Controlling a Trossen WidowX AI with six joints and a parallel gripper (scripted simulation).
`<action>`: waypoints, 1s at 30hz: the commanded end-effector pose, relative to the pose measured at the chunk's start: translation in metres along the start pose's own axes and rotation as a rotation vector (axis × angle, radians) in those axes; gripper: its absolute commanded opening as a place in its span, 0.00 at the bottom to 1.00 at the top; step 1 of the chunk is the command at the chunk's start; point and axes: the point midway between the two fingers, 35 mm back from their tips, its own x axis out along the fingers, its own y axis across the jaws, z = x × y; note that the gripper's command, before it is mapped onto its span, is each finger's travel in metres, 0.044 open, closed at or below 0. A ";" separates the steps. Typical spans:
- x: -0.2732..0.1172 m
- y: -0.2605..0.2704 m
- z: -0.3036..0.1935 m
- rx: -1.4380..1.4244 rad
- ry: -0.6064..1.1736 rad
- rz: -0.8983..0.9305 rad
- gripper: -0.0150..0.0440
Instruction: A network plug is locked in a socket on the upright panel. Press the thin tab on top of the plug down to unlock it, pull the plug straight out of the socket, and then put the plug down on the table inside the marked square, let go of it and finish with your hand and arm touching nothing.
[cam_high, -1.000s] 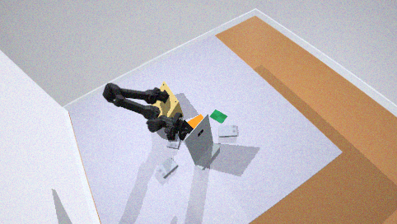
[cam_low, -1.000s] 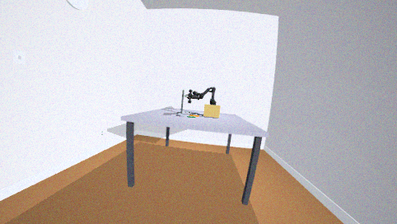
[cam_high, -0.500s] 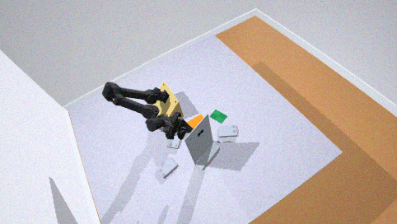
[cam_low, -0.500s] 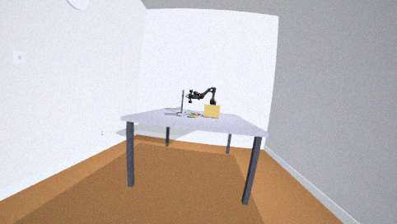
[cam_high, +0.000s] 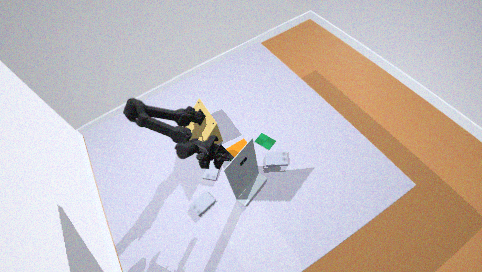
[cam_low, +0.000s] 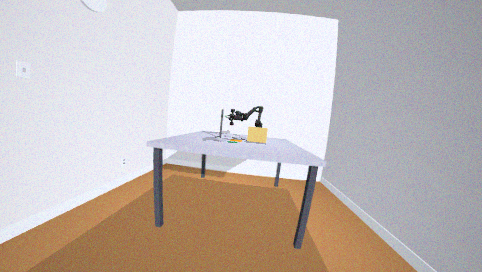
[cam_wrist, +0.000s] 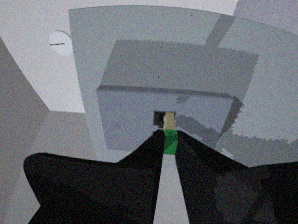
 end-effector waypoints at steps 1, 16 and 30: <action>-0.002 -0.001 -0.002 0.002 0.007 -0.002 0.25; -0.009 -0.001 -0.002 0.002 0.007 -0.002 0.25; -0.015 -0.001 -0.001 0.001 0.007 -0.002 0.25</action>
